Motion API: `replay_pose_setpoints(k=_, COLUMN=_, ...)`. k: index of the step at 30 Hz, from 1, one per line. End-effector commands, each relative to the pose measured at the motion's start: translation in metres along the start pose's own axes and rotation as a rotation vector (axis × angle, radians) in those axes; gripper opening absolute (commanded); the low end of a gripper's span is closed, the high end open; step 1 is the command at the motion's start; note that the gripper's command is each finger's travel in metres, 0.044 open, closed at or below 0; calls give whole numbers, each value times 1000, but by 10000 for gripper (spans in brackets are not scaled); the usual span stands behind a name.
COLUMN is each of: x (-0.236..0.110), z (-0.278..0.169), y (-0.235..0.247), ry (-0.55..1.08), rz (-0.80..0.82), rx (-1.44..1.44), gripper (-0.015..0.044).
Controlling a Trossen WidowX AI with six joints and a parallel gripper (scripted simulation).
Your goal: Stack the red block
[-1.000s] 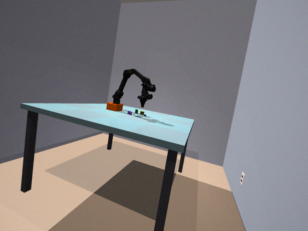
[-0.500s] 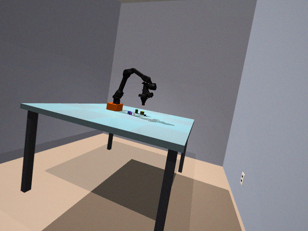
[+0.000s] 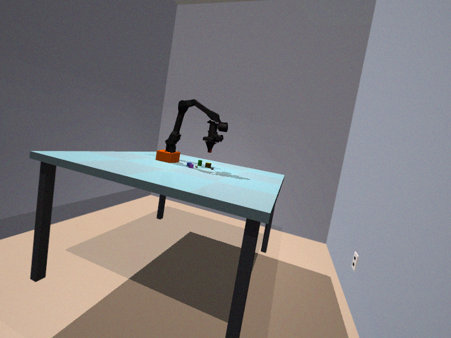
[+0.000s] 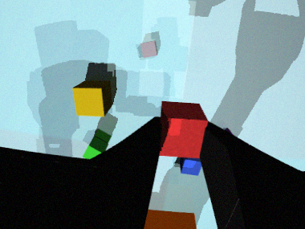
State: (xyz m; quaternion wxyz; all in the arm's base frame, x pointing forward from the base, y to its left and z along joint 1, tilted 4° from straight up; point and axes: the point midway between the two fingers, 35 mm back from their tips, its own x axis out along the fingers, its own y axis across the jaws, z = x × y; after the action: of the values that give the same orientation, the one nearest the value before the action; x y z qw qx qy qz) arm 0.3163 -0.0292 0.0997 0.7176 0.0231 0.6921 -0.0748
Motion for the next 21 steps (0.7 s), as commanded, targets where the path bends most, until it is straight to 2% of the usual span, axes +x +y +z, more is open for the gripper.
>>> replay_pose_setpoints(k=1, x=0, z=-13, y=17, ry=0, rz=-3, rx=3, gripper=0)
replay_pose_setpoints(k=21, x=6, z=-94, y=90, ry=12, rz=8, rx=-11, gripper=0)
